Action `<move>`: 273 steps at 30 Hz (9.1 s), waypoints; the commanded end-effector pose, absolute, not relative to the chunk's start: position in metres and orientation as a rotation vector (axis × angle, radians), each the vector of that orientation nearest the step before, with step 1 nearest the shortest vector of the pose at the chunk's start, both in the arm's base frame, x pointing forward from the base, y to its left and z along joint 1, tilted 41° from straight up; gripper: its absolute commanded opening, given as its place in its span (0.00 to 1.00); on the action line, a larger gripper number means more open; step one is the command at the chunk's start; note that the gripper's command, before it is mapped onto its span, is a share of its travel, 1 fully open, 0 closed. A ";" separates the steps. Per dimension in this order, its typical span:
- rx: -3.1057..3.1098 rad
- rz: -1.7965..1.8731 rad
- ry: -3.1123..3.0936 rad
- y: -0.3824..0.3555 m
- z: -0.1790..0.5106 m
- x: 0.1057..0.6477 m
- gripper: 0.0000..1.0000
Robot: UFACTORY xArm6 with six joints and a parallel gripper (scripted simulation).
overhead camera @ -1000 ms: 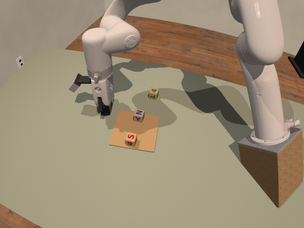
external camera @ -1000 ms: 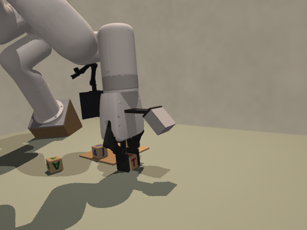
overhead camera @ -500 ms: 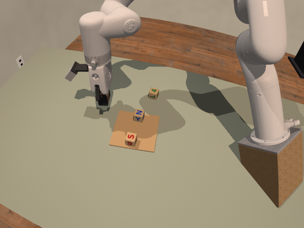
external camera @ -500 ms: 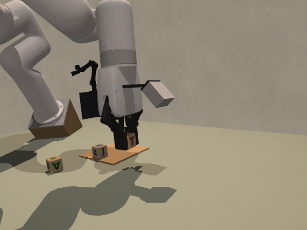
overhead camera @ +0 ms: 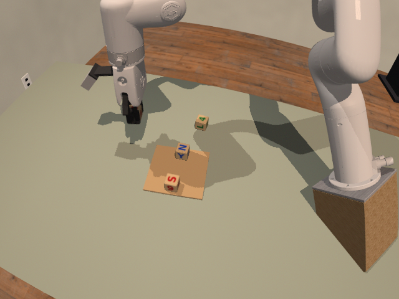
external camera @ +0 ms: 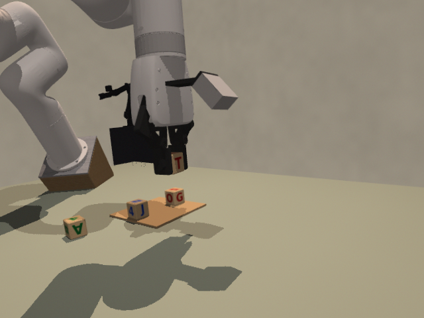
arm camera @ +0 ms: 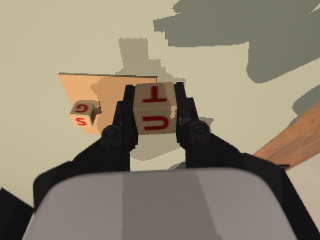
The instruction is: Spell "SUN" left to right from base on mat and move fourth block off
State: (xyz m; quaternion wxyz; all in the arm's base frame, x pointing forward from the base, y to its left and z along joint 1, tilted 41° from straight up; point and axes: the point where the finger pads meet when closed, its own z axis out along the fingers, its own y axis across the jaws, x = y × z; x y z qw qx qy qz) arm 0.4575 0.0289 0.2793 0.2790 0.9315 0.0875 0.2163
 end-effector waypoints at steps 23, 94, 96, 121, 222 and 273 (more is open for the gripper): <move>2.561 0.728 -0.243 0.041 0.264 0.436 0.27; 2.072 1.103 -2.054 0.063 0.203 0.356 0.27; 2.072 1.103 -2.054 0.062 0.202 0.356 0.27; 2.072 1.103 -2.054 0.023 0.140 0.394 0.27; 2.072 1.103 -2.054 0.017 0.128 0.402 0.27; 2.072 1.103 -2.054 0.017 0.128 0.402 0.39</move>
